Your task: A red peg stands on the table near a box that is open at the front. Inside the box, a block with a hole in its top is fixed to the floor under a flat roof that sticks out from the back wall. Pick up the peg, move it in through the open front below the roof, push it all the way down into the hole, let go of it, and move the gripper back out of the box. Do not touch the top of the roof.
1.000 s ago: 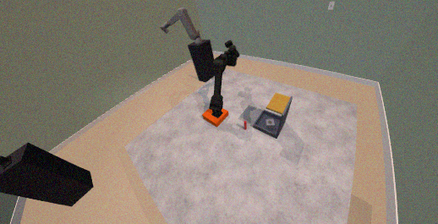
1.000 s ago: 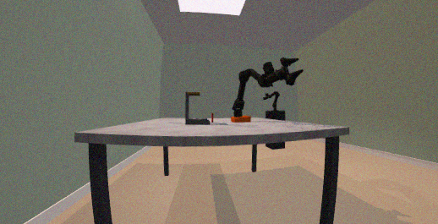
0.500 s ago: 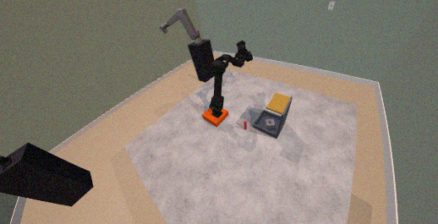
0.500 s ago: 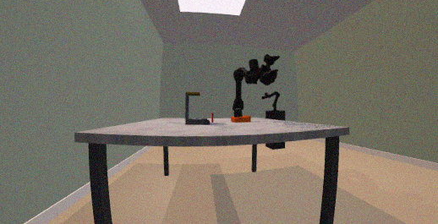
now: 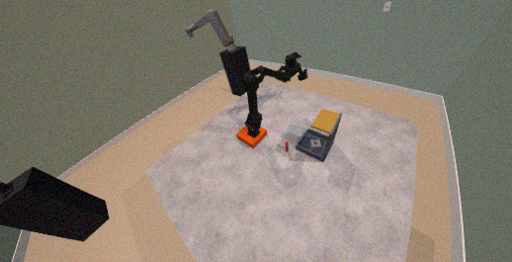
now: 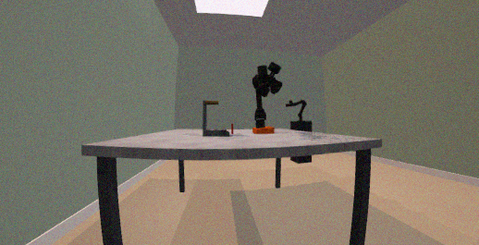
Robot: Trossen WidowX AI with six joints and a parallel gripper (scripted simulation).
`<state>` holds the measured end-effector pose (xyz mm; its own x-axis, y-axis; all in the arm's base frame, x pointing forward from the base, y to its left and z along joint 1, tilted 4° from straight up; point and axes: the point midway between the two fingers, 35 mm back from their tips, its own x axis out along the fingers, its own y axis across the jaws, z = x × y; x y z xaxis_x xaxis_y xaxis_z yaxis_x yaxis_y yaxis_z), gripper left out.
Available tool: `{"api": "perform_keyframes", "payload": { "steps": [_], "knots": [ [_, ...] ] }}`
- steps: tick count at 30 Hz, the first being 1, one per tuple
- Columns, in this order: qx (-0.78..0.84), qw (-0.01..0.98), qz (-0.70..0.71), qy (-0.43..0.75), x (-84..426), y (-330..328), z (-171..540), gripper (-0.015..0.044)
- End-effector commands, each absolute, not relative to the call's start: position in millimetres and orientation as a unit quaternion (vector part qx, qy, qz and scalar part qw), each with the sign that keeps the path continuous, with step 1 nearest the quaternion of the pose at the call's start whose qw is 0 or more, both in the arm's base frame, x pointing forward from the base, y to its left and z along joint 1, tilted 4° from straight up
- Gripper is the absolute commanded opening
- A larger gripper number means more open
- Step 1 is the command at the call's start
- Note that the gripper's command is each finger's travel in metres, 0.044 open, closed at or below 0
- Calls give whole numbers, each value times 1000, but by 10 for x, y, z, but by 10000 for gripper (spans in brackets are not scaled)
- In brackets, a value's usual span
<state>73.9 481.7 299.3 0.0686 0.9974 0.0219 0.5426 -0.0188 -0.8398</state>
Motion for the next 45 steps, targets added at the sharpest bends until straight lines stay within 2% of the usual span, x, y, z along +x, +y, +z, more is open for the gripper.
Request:
{"api": "perform_keyframes", "payload": {
  "steps": [1, 23, 34, 45],
  "knots": [
    [-676, 350, 307, -572, 1021, 4625, 2947, 440],
    [-852, 287, 264, -350, 2278, 3225, 2473, 440],
    [-909, 240, 256, -226, 2586, 2383, 2174, 440],
    [-942, 189, 258, -101, 2671, 1552, 1857, 440]
  ]
}}
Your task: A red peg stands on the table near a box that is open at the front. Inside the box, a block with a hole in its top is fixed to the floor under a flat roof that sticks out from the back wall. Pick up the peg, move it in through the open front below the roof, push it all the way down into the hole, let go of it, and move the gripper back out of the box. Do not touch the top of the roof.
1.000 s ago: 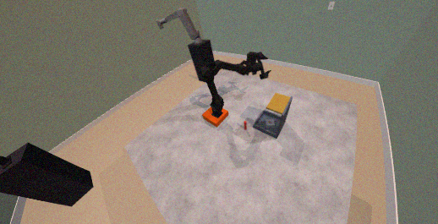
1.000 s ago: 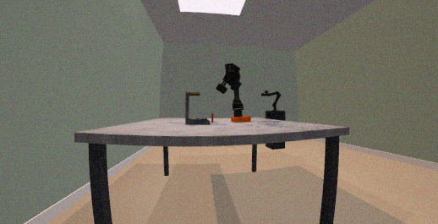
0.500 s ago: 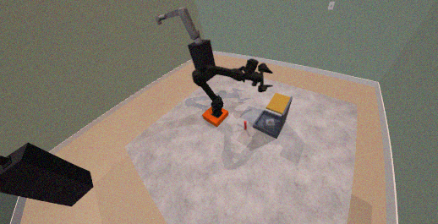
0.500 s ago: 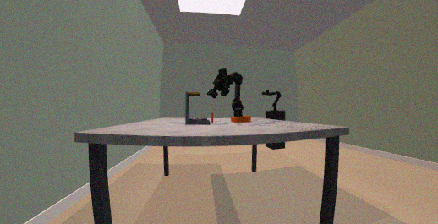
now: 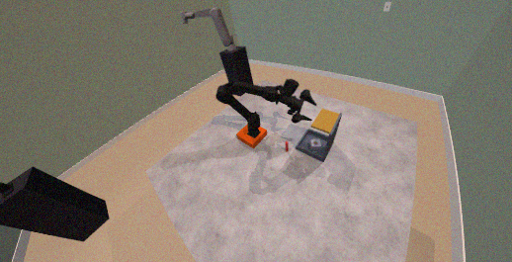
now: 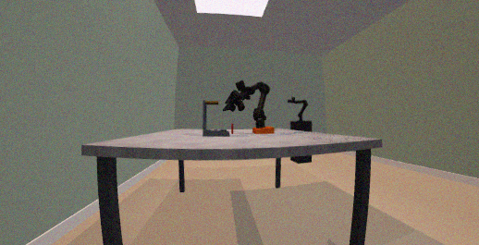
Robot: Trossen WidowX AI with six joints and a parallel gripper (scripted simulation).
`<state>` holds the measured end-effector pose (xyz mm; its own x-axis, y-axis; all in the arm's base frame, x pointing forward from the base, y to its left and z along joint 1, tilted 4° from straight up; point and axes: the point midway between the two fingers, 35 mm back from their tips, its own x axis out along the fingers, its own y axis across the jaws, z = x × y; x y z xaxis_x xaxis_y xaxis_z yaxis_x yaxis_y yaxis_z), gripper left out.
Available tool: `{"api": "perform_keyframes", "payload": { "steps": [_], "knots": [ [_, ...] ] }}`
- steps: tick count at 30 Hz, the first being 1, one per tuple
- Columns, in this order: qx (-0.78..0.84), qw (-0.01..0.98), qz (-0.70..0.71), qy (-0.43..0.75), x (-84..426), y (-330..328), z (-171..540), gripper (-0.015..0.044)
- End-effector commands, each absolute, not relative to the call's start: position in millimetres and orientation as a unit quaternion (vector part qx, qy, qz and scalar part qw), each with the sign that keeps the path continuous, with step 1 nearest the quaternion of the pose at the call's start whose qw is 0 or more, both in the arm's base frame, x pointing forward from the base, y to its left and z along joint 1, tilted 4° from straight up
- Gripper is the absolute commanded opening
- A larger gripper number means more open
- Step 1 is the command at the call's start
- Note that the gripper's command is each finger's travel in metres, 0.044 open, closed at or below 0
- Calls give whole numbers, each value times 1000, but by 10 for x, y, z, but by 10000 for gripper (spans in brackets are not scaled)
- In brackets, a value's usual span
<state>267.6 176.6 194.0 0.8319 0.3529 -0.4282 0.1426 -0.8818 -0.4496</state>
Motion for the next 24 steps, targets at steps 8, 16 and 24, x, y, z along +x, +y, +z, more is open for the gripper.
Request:
{"api": "perform_keyframes", "payload": {
  "steps": [8, 16, 24],
  "knots": [
    [-952, 148, 266, -12, 2607, 976, 1616, 440],
    [-951, 105, 281, 76, 2449, 442, 1372, 440],
    [-941, 71, 298, 144, 2264, 53, 1175, 440]
  ]
}}
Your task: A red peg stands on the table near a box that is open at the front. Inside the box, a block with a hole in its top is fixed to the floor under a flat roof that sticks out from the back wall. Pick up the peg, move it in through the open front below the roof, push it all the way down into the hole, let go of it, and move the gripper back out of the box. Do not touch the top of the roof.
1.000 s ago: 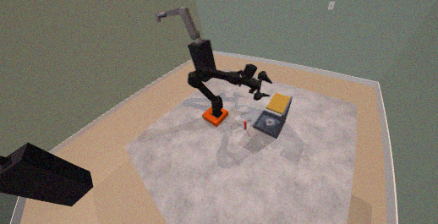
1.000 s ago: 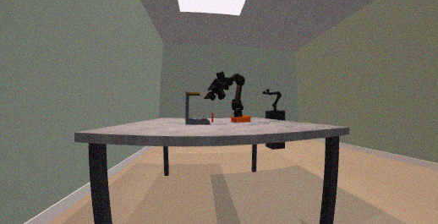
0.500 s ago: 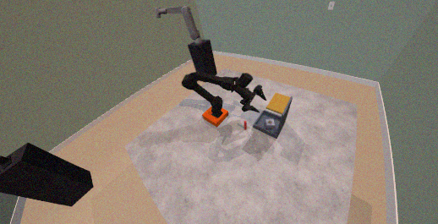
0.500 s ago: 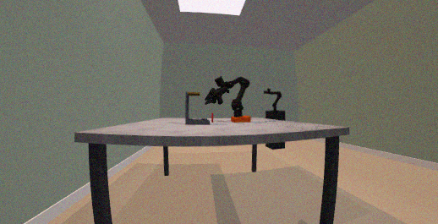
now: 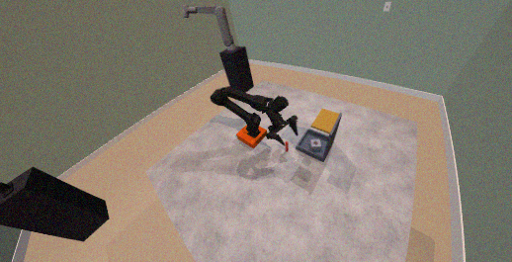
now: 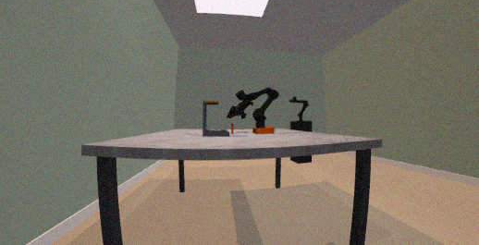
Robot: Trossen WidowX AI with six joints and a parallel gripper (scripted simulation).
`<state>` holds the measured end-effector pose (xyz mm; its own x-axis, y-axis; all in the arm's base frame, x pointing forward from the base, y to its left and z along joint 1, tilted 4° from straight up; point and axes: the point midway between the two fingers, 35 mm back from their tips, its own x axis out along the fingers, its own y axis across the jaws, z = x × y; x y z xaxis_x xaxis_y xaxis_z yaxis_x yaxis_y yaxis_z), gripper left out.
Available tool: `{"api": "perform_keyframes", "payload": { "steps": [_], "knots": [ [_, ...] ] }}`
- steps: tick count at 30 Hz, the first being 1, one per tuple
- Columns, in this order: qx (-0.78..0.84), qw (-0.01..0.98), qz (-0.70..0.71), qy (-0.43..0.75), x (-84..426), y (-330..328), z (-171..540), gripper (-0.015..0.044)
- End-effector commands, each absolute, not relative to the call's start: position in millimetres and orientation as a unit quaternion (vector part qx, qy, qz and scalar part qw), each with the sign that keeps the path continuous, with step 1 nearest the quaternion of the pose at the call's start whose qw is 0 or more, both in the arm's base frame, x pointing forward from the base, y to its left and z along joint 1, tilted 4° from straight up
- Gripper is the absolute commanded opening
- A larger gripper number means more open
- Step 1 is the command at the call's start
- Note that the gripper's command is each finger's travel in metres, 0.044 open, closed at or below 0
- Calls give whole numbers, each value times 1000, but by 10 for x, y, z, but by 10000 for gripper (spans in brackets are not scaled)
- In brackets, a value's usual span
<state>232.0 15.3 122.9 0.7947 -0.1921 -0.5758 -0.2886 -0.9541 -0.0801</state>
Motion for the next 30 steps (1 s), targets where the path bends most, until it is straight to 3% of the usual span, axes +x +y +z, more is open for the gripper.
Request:
{"api": "perform_keyframes", "payload": {
  "steps": [1, 2, 11, 30],
  "knots": [
    [-941, 71, 298, 144, 2264, 53, 1175, 440],
    [-941, 71, 298, 144, 2264, 53, 1175, 440],
    [-941, 72, 298, 144, 2252, 144, 1175, 220],
    [-941, 72, 298, 144, 2305, 151, 1026, 220]
  ]
}}
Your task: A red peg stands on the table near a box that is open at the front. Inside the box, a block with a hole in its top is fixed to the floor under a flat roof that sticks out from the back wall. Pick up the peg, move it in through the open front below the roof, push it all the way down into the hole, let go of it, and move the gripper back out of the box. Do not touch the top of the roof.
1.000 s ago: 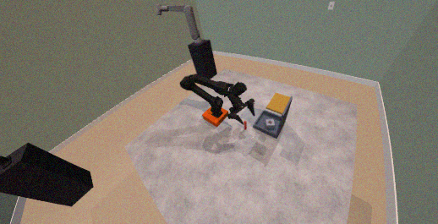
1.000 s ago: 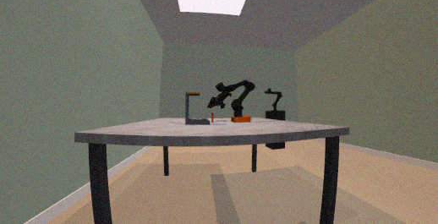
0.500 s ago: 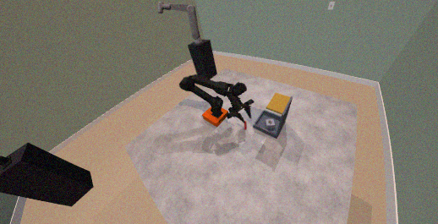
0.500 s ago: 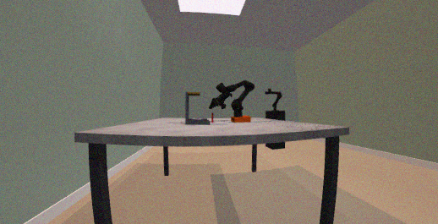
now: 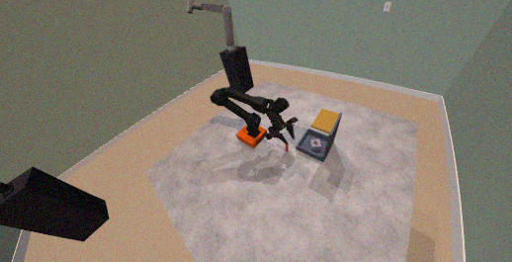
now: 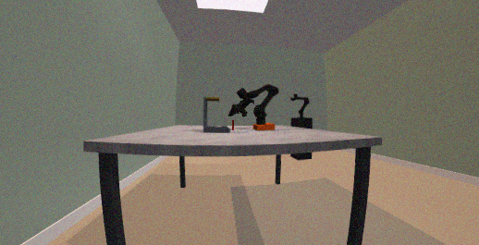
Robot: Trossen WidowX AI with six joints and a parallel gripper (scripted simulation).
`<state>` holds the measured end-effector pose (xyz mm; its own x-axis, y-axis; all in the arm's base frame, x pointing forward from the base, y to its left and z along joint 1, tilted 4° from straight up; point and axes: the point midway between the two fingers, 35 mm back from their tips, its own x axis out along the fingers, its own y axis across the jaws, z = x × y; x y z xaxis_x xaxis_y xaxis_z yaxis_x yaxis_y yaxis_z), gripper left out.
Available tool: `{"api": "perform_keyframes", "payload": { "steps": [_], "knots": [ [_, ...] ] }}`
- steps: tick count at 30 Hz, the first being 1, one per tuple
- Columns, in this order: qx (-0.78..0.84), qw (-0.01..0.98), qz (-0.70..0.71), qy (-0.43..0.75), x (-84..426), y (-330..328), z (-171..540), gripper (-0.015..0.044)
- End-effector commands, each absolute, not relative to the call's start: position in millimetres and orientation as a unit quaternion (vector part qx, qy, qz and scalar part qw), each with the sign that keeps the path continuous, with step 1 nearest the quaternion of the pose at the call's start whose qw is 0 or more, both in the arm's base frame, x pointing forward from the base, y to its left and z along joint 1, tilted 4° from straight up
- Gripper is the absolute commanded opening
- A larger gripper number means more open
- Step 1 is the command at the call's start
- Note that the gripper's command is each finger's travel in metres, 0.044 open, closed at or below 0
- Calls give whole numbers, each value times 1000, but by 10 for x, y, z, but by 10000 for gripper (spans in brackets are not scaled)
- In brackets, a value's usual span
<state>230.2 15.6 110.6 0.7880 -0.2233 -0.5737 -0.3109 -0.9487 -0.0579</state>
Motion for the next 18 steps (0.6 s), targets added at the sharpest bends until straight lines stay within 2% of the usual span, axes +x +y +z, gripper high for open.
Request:
{"api": "perform_keyframes", "payload": {
  "steps": [1, 18],
  "knots": [
    [-941, 72, 298, 144, 2309, 153, 1010, 220],
    [-941, 72, 298, 144, 2351, 165, 729, 220]
  ]
}}
